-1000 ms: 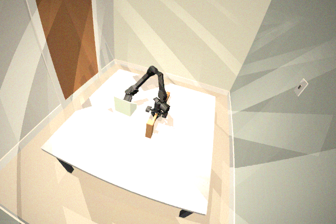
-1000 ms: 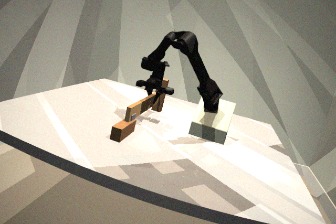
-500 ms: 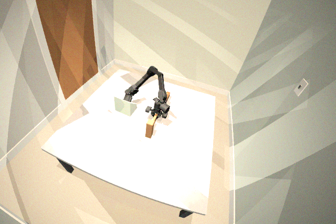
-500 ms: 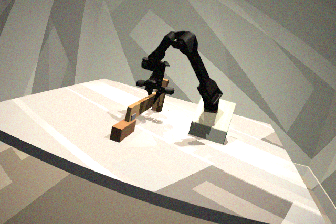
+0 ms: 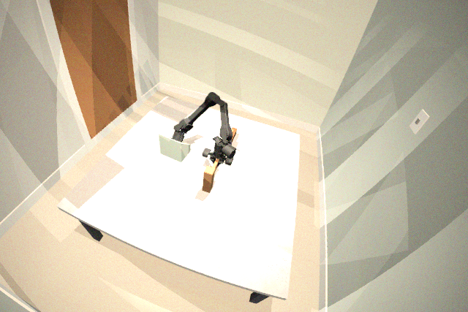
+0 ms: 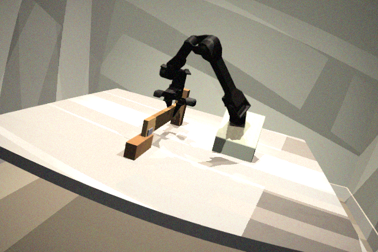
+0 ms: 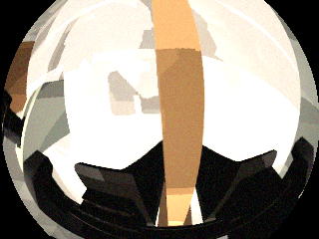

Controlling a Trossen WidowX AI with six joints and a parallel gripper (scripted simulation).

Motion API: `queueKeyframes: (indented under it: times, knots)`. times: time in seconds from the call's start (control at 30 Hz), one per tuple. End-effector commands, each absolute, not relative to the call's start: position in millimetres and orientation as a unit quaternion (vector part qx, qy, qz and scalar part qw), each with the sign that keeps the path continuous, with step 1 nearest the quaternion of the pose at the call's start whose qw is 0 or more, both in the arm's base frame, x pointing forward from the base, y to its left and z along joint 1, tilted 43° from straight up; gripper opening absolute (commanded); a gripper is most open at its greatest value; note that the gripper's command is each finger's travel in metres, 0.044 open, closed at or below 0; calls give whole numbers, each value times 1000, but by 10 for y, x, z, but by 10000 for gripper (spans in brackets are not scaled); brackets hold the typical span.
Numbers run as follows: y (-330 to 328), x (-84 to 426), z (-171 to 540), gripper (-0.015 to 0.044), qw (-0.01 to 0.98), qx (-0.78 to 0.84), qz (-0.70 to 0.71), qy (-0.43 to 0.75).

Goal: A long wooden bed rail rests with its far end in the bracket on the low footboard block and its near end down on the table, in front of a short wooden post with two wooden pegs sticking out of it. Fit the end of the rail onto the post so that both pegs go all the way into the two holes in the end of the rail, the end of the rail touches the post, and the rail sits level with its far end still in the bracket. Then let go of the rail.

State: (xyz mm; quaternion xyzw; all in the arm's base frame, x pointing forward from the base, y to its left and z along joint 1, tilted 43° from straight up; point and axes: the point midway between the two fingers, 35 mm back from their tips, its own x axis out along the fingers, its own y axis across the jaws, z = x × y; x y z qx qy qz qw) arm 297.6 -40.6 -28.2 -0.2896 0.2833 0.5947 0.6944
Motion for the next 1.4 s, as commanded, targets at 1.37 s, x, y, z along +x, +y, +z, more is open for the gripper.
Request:
queueKeyframes:
  times: [1.37]
  knots:
    - [-538,2979,-360,0,696,-293,591,284]
